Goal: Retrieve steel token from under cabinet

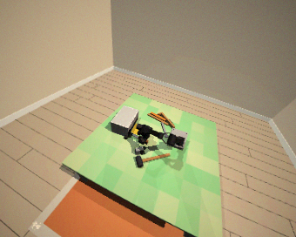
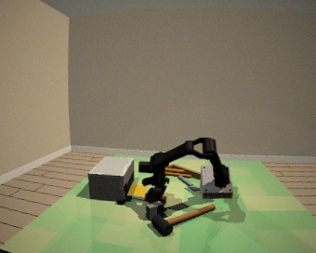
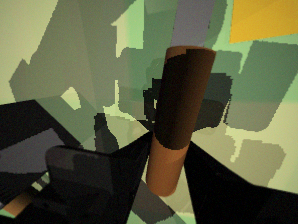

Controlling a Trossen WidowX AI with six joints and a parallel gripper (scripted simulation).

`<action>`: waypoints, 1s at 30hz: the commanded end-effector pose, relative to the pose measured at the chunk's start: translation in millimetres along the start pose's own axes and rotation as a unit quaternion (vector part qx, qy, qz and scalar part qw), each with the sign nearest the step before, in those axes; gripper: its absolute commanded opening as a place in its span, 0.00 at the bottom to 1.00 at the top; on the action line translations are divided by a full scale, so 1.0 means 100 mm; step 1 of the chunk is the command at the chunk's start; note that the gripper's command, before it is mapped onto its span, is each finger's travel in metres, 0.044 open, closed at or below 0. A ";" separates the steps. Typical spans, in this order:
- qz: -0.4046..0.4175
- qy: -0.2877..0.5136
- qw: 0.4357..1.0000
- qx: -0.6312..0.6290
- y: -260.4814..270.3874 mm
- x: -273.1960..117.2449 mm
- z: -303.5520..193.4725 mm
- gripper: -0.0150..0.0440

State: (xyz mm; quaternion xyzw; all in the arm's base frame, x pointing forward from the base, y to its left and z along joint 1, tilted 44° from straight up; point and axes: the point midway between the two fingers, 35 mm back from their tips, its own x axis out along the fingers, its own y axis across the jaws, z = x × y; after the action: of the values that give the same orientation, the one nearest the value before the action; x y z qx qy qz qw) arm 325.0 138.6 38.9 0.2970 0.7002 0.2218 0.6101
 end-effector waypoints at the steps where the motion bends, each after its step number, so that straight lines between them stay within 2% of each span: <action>1: 0.001 -0.002 1.000 -0.005 0.01 0.00 0.06 0.25; 30: 0.001 -0.002 1.000 -0.006 0.02 -0.01 0.35 0.25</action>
State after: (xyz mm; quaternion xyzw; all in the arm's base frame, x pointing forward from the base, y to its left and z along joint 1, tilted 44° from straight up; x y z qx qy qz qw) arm 355.1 137.2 34.8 0.2970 0.6998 0.2221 0.6105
